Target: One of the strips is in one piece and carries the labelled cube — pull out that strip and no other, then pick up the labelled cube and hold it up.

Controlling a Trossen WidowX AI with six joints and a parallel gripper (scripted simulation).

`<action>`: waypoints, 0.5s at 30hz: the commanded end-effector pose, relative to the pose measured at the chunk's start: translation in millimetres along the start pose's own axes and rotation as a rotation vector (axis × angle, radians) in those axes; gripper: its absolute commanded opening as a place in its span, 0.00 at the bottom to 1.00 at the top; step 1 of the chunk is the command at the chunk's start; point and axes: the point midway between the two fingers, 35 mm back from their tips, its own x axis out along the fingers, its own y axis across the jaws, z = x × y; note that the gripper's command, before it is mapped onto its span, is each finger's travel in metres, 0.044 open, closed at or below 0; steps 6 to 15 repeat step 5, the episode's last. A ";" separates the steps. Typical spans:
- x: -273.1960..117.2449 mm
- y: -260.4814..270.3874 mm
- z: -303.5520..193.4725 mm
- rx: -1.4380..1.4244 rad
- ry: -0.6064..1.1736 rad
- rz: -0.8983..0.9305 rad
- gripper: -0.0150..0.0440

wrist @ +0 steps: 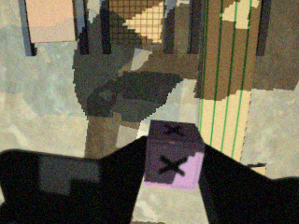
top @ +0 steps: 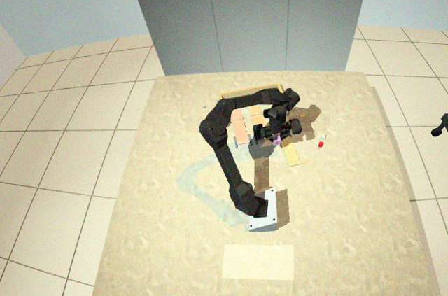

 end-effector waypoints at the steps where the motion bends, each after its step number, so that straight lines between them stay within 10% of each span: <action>1: -1.0 -0.1 -0.1 -0.005 0.002 -0.004 0.25; 15: -1.0 -0.1 -0.1 -0.005 0.002 -0.004 0.25</action>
